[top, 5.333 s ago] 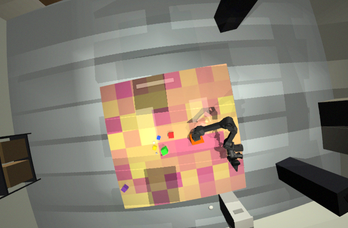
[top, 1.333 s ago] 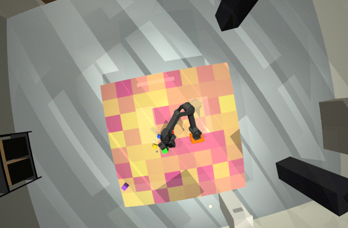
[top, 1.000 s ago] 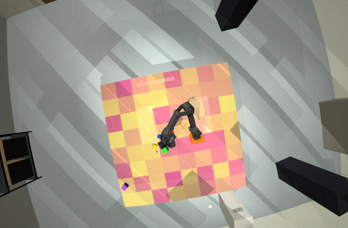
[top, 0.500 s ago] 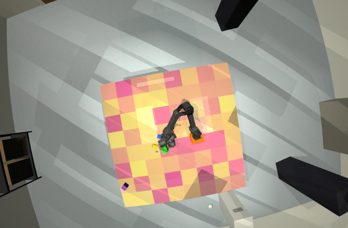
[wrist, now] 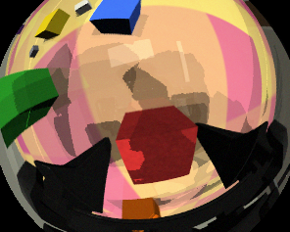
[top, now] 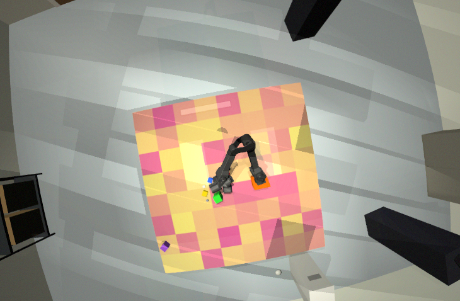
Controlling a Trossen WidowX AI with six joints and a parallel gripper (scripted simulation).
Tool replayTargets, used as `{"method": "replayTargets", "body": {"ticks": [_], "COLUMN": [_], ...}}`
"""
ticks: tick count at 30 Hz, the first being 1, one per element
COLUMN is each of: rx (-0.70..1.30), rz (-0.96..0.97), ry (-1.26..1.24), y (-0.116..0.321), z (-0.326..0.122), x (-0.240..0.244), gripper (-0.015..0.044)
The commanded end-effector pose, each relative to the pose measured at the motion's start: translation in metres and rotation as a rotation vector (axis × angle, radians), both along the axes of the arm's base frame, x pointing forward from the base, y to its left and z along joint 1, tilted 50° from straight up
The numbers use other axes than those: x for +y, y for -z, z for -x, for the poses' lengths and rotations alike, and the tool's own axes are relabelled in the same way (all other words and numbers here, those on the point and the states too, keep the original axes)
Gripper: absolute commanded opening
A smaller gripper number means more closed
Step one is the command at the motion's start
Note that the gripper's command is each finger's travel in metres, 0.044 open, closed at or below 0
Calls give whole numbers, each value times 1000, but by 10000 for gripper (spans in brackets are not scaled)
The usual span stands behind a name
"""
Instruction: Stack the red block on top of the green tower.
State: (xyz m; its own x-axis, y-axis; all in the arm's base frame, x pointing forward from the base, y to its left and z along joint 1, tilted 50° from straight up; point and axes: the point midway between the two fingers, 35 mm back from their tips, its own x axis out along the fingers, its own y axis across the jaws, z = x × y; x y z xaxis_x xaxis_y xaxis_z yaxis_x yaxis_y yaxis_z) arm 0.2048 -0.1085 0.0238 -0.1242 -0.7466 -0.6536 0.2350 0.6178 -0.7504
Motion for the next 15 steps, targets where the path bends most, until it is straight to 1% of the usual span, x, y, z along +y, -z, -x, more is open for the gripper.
{"method": "replayTargets", "body": {"ticks": [1, 5, 14, 15], "rx": [2, 0, 0, 0], "rz": [3, 0, 0, 0], "ry": [-3, 0, 0, 0], "y": [0, 0, 0, 0], "z": [0, 0, 0, 0], "x": [-1, 0, 0, 0], "gripper": [440, 440, 204, 197]}}
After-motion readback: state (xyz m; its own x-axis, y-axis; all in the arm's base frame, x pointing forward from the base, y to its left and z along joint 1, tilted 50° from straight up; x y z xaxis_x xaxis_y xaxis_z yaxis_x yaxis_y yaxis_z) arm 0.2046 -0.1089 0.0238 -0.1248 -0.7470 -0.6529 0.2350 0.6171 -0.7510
